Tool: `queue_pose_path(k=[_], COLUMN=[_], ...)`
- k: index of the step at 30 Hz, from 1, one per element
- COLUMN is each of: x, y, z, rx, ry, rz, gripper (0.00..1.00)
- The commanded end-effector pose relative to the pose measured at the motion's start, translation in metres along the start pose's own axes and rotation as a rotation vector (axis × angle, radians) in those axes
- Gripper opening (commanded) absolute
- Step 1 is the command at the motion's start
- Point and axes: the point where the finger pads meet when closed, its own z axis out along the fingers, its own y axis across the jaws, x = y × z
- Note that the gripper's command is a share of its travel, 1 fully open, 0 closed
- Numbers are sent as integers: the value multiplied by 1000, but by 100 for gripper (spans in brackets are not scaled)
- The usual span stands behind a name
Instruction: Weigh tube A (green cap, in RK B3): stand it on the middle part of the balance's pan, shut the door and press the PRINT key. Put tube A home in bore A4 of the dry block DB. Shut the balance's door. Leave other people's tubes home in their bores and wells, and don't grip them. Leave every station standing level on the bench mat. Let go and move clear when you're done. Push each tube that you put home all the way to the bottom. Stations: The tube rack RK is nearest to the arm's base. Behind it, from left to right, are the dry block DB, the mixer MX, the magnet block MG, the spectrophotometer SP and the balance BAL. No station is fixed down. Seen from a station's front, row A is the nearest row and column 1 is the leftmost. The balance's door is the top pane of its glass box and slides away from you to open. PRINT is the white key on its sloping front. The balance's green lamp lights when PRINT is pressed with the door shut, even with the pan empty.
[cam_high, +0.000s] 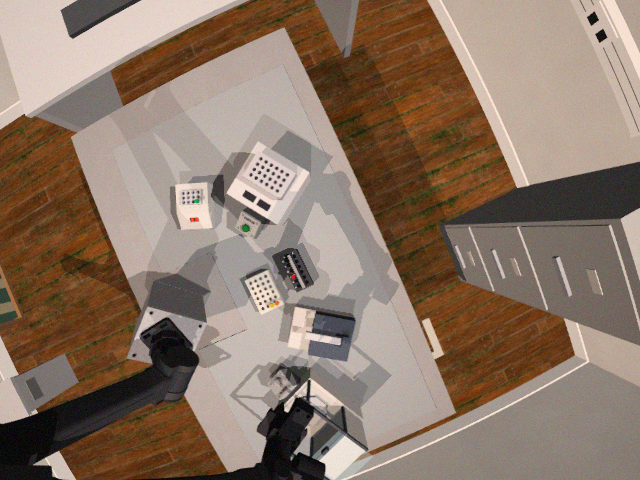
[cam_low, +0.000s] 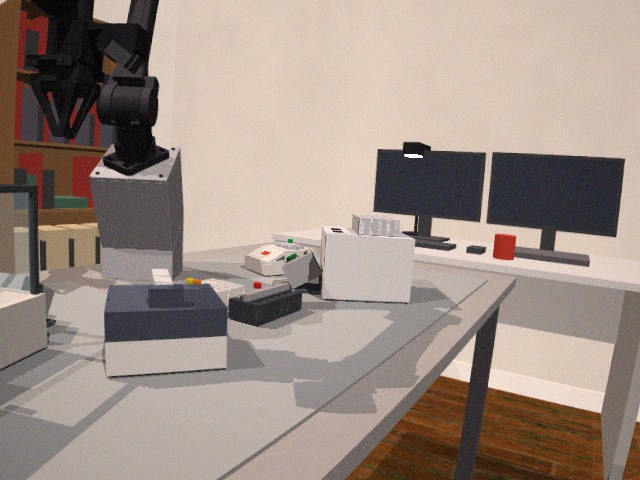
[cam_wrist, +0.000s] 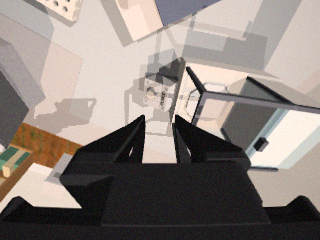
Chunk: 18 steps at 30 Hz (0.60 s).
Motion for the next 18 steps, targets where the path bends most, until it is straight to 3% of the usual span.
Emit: queue_pose_path(k=[1, 7, 10, 18], x=[14, 40, 44, 77], y=[-50, -88, -95, -153], z=[-11, -10, -10, -9], rx=[46, 22, 22, 21], ry=[1, 3, 3, 4], rz=[-16, 30, 30, 74], gripper=[30, 30, 30, 30])
